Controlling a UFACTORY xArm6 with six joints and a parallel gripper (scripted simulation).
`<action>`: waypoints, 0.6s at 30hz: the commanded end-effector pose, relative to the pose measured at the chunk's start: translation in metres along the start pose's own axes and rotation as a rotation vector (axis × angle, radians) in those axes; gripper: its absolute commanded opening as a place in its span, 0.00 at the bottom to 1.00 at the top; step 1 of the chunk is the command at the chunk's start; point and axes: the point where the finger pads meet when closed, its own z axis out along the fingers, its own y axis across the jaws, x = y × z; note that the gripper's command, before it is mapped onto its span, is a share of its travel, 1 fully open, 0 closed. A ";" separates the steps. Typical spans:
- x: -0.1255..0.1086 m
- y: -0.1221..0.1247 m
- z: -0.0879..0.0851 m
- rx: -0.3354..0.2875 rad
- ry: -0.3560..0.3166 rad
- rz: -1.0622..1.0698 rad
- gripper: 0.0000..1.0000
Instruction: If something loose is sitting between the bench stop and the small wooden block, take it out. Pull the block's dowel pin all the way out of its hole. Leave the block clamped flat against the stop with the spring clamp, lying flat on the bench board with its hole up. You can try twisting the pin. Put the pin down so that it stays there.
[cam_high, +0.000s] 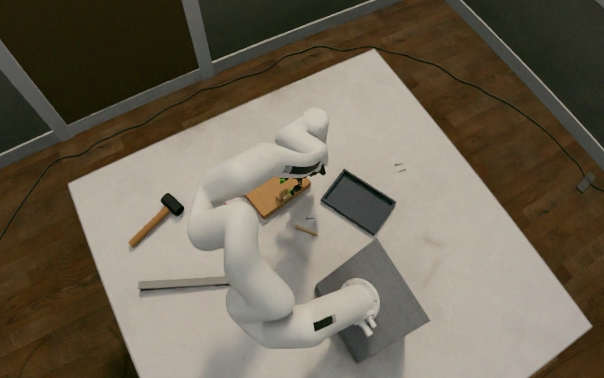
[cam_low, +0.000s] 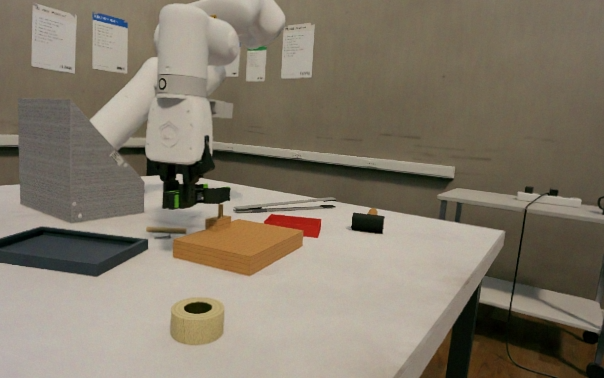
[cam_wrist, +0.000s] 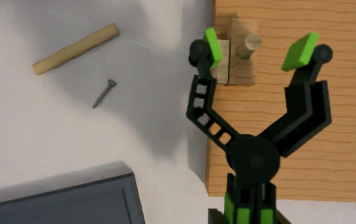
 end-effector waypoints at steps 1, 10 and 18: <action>-0.001 0.001 0.001 -0.003 -0.002 -0.001 0.27; -0.001 0.001 0.007 -0.003 -0.002 -0.001 0.27; -0.001 0.001 0.015 -0.003 -0.002 -0.001 0.27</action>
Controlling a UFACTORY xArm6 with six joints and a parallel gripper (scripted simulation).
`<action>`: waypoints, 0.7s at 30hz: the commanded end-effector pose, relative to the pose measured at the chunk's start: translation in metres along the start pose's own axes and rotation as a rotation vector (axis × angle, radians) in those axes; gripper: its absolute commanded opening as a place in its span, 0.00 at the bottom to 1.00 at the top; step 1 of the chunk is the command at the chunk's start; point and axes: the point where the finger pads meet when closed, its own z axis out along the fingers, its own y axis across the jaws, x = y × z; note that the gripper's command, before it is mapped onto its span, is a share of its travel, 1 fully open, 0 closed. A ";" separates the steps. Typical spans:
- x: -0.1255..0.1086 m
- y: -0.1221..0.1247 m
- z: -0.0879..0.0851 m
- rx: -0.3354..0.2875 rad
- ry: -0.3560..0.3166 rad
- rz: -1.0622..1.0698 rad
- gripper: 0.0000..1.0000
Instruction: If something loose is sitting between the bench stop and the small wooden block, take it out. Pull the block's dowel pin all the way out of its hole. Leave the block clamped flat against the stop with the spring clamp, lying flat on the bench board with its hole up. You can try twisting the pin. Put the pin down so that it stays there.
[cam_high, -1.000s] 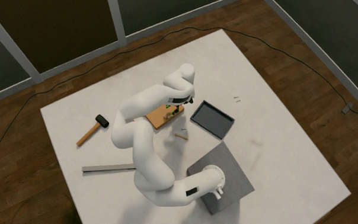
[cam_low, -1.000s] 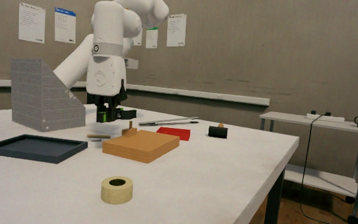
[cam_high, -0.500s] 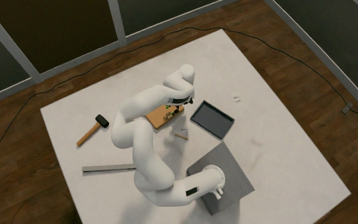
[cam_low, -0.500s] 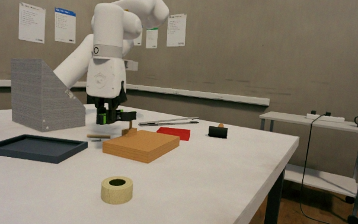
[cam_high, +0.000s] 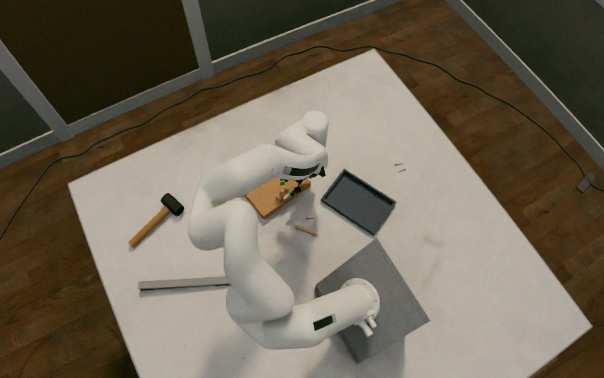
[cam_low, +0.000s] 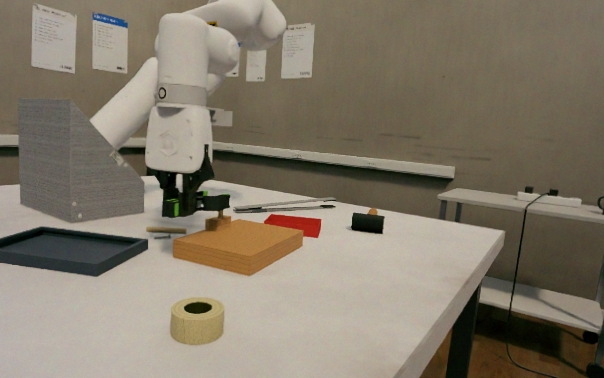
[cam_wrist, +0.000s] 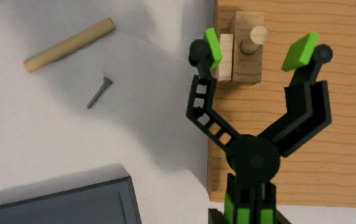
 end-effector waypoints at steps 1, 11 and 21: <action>-0.001 0.001 0.002 -0.003 -0.002 -0.001 0.27; -0.001 0.001 0.013 -0.003 -0.002 -0.001 0.27; -0.001 0.001 0.023 -0.003 -0.002 -0.001 0.27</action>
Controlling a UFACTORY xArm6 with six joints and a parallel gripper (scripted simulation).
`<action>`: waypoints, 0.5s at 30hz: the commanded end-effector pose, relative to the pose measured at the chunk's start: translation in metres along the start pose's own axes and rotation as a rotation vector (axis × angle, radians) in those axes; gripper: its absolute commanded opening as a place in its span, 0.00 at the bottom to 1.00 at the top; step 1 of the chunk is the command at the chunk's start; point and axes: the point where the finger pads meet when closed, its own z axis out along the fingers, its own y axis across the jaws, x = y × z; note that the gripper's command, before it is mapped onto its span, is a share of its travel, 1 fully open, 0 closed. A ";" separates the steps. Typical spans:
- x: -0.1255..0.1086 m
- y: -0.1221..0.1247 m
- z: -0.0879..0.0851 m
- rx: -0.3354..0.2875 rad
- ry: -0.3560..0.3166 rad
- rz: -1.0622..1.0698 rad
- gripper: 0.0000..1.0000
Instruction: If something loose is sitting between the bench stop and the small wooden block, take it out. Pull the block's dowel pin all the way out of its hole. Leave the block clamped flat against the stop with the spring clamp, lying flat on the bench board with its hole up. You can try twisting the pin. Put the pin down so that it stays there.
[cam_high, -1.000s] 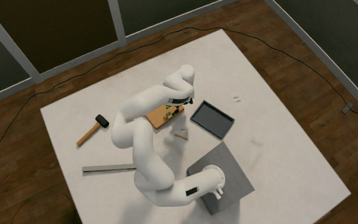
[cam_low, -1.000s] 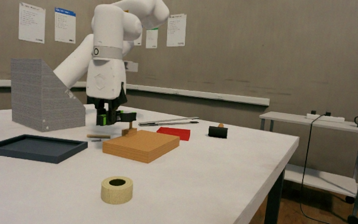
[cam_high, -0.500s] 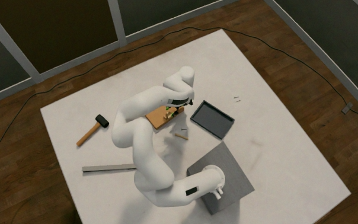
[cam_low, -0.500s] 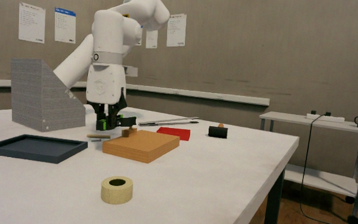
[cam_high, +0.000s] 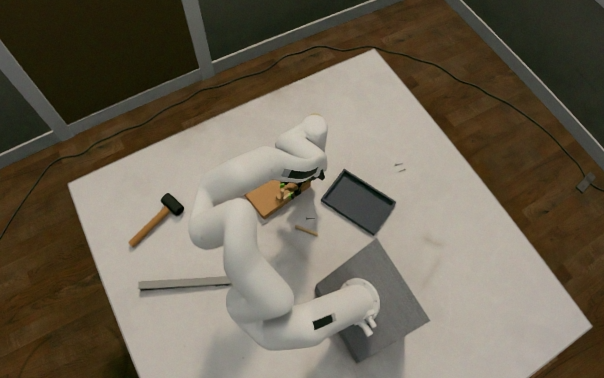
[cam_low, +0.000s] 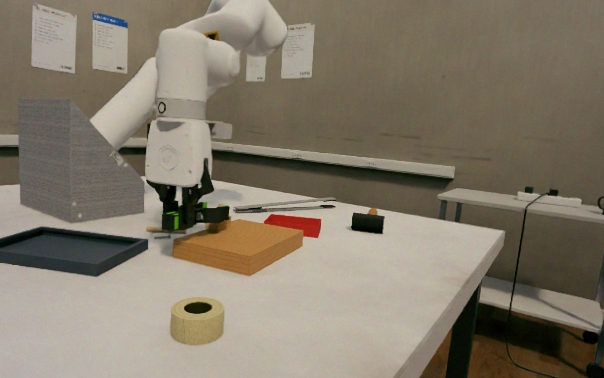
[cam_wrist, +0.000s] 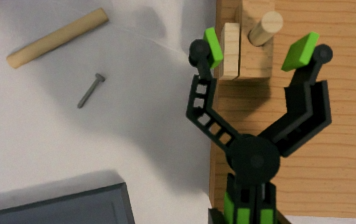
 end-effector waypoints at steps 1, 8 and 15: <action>-0.001 0.001 0.002 -0.003 -0.002 -0.001 0.27; -0.001 0.001 0.009 -0.003 -0.002 -0.001 0.27; -0.001 0.001 0.014 -0.003 -0.002 -0.001 0.27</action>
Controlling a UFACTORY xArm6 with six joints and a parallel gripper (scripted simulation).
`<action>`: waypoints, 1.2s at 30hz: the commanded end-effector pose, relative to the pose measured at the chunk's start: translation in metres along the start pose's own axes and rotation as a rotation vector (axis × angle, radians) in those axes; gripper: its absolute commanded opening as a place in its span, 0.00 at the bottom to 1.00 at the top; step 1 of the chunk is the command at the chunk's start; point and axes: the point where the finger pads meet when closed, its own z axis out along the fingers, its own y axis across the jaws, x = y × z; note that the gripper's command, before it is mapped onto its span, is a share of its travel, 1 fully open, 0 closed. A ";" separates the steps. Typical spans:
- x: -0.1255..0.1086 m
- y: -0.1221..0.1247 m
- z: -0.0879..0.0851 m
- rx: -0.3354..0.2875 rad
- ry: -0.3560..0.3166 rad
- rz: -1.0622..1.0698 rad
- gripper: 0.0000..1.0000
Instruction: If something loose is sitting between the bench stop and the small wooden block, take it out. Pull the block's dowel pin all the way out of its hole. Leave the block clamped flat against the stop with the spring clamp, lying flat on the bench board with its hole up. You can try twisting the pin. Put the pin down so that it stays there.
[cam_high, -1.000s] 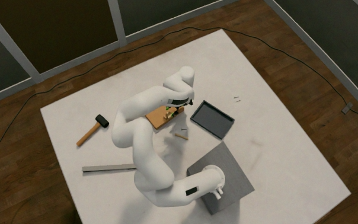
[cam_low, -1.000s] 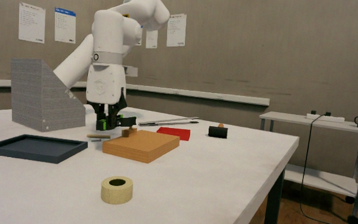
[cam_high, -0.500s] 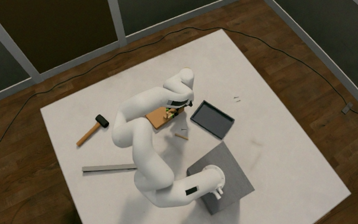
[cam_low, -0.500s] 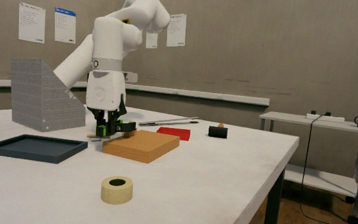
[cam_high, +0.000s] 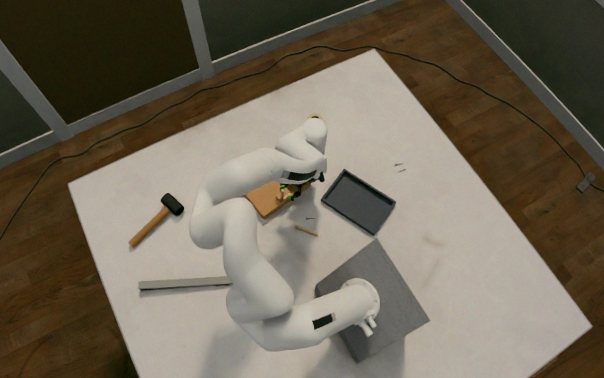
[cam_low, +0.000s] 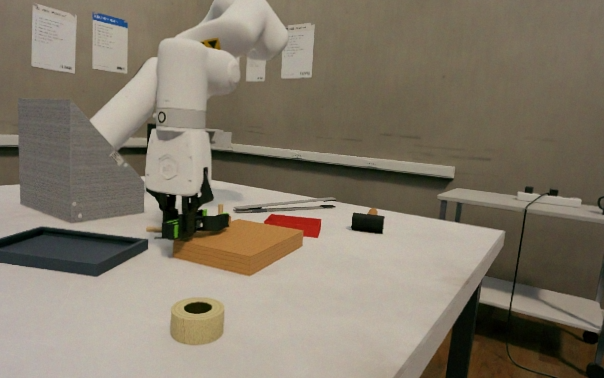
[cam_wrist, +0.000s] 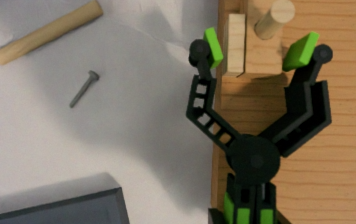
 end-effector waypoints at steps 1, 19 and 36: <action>-0.001 0.001 0.000 -0.003 -0.002 -0.001 0.27; -0.001 0.001 0.006 -0.003 -0.002 -0.001 0.27; -0.001 0.001 0.007 -0.003 -0.002 -0.001 0.27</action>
